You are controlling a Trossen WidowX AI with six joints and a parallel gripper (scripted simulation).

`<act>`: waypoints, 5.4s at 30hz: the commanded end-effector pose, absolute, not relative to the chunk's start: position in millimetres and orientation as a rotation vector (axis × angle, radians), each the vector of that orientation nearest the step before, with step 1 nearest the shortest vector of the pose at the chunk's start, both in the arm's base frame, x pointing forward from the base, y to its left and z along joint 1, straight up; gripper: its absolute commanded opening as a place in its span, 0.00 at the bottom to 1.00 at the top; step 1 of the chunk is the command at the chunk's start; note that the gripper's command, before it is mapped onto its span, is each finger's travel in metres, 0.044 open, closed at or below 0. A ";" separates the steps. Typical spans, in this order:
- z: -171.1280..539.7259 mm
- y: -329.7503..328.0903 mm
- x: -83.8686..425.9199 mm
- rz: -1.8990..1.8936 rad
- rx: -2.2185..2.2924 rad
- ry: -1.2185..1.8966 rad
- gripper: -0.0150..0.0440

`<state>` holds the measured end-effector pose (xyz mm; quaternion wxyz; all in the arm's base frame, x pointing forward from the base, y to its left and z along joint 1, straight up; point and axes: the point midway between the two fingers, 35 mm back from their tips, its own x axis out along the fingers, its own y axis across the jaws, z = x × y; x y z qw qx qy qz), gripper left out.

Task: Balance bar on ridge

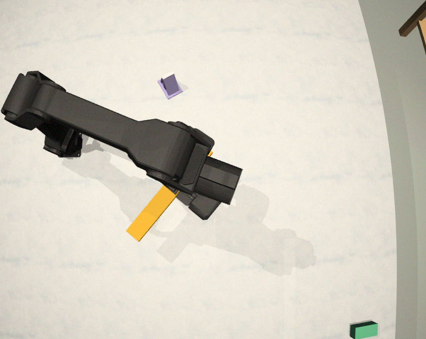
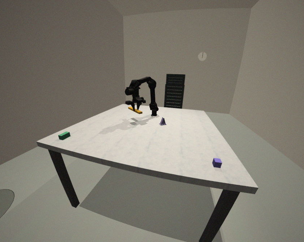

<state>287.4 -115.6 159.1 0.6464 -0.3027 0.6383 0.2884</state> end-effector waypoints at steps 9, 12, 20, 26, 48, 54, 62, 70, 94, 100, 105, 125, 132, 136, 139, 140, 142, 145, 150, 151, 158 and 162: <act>167.2 -87.8 297.7 0.745 -0.779 1.410 0.25; 167.3 -76.8 301.2 0.783 -0.817 1.396 0.25; 167.6 -46.8 308.6 0.882 -0.915 1.353 0.25; 167.8 -23.6 312.1 0.956 -0.988 1.318 0.25; 168.3 62.4 307.6 1.215 -1.244 1.167 0.25; 168.5 85.4 301.5 1.283 -1.311 1.120 0.25; 168.6 114.4 290.1 1.370 -1.396 1.055 0.25; 168.7 141.7 274.6 1.455 -1.480 0.985 0.25; 152.0 170.5 248.3 1.552 -1.575 0.898 0.25; 142.1 170.3 248.2 1.553 -1.575 0.898 0.25; 133.8 169.9 248.0 1.554 -1.576 0.897 0.25; 124.9 169.4 247.5 1.554 -1.576 0.897 0.25; 124.4 169.4 247.5 1.554 -1.576 0.897 0.25; 124.1 169.3 247.5 1.554 -1.576 0.897 0.25; 123.9 169.3 247.5 1.554 -1.576 0.897 0.25; 123.8 169.3 247.5 1.554 -1.576 0.897 0.25; 123.6 169.3 247.5 1.554 -1.576 0.897 0.25; 123.3 169.3 247.5 1.554 -1.577 0.897 0.25; 122.9 169.3 247.6 1.554 -1.577 0.897 0.25; 122.9 169.3 247.6 1.554 -1.577 0.897 0.25; 122.3 169.3 247.6 1.554 -1.577 0.897 0.25; 121.9 169.3 247.6 1.554 -1.577 0.897 0.25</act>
